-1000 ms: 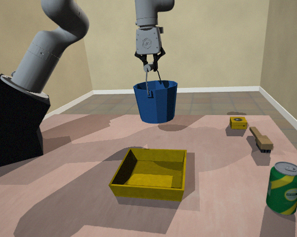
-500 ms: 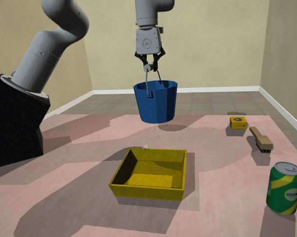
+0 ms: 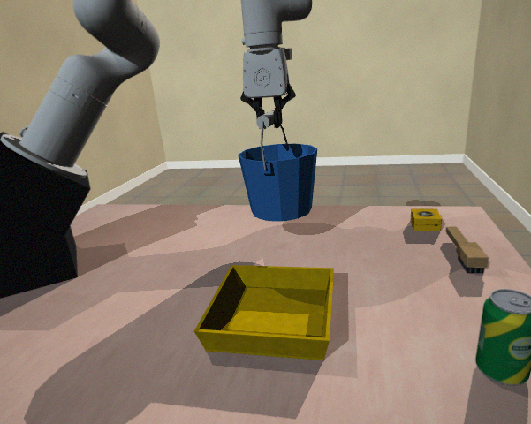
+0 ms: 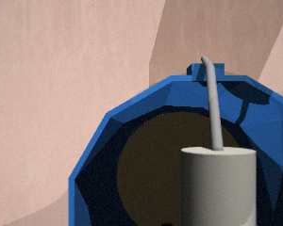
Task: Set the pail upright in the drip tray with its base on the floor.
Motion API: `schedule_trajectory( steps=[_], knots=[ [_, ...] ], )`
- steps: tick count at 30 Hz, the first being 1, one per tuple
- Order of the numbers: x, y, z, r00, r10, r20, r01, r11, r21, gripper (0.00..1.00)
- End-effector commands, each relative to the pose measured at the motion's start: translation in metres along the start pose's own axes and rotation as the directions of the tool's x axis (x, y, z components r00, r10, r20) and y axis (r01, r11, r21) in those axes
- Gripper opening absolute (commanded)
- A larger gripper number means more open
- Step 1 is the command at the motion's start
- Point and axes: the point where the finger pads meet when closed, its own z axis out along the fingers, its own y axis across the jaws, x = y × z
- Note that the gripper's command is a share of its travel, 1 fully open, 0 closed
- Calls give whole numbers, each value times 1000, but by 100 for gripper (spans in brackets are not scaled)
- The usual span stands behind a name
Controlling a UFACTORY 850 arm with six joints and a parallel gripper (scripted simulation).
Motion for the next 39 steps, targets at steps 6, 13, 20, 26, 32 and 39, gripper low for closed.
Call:
schedule_trajectory(
  steps=[6, 13, 20, 26, 32, 39],
  knots=[
    [0, 1, 0, 1000, 0, 0, 0, 1000, -1, 0],
    [-2, 1, 0, 1000, 0, 0, 0, 1000, -1, 0],
    [-4, 2, 0, 1000, 0, 0, 0, 1000, -1, 0],
    [-6, 2, 0, 1000, -1, 0, 1, 1000, -1, 0],
    [-11, 3, 0, 1000, -1, 0, 1, 1000, -1, 0],
    [-16, 4, 0, 1000, -1, 0, 1, 1000, -1, 0]
  ],
)
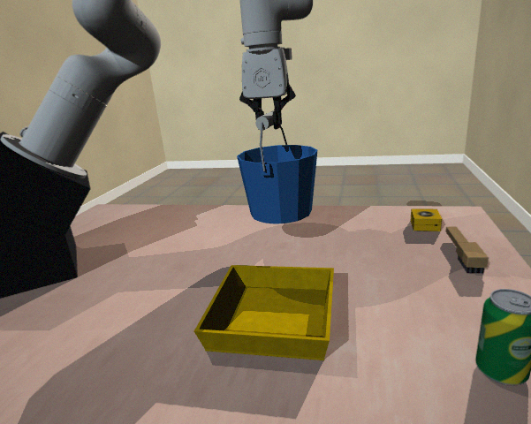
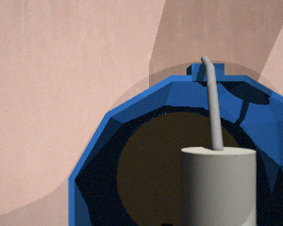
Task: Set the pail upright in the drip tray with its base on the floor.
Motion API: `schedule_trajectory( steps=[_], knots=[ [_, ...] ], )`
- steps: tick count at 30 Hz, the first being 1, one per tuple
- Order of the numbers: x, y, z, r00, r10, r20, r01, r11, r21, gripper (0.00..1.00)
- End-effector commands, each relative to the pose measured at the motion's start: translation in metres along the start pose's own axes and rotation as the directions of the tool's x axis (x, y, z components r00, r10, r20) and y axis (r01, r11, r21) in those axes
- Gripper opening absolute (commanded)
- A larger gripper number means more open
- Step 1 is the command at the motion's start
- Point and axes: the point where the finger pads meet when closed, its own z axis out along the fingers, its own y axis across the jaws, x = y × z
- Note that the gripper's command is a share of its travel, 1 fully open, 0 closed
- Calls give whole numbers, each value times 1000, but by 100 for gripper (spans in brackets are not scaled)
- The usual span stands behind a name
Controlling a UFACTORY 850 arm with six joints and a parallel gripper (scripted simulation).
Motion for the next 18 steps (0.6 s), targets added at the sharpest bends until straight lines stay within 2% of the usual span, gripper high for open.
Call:
schedule_trajectory(
  steps=[1, 18],
  knots=[
    [-2, 1, 0, 1000, -1, 0, 1, 1000, -1, 0],
    [-24, 5, 0, 1000, -1, 0, 1, 1000, -1, 0]
  ],
)
